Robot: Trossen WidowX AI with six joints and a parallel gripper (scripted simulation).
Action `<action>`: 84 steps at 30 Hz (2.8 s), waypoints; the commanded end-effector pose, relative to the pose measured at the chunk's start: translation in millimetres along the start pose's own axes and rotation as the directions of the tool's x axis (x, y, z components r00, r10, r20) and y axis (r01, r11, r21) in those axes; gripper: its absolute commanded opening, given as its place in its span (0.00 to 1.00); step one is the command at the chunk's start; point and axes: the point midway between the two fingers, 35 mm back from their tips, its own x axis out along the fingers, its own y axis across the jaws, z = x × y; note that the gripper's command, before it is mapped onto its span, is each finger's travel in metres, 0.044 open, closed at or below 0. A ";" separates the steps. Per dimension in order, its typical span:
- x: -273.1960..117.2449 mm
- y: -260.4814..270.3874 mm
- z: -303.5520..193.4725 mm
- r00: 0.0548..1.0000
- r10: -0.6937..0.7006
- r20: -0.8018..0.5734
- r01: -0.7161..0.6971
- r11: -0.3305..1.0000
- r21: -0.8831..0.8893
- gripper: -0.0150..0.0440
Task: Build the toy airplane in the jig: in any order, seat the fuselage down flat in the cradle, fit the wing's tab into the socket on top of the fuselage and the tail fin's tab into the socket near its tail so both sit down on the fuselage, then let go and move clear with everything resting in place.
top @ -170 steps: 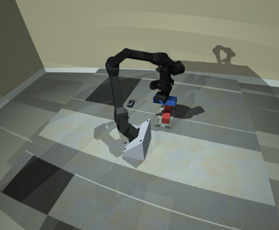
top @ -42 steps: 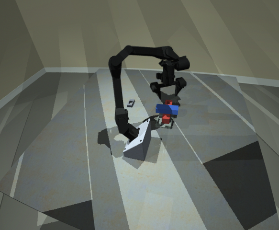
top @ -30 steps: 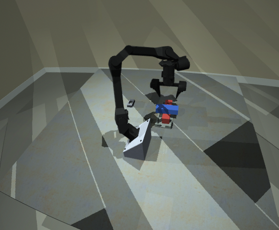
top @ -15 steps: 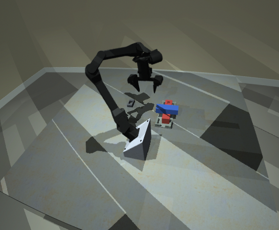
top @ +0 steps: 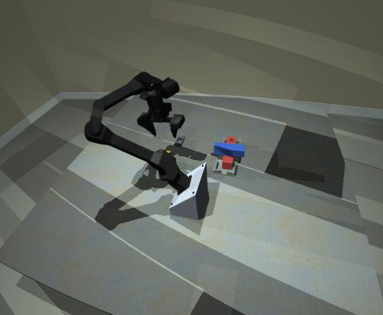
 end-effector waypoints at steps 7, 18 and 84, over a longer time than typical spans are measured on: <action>51.8 5.4 -7.1 0.998 0.035 -0.057 -0.036 0.999 -0.018 1.00; 74.0 6.6 -9.3 0.997 0.040 -0.066 -0.041 0.999 -0.023 1.00; 122.8 9.7 -12.1 0.997 0.037 -0.066 -0.039 0.999 -0.028 0.25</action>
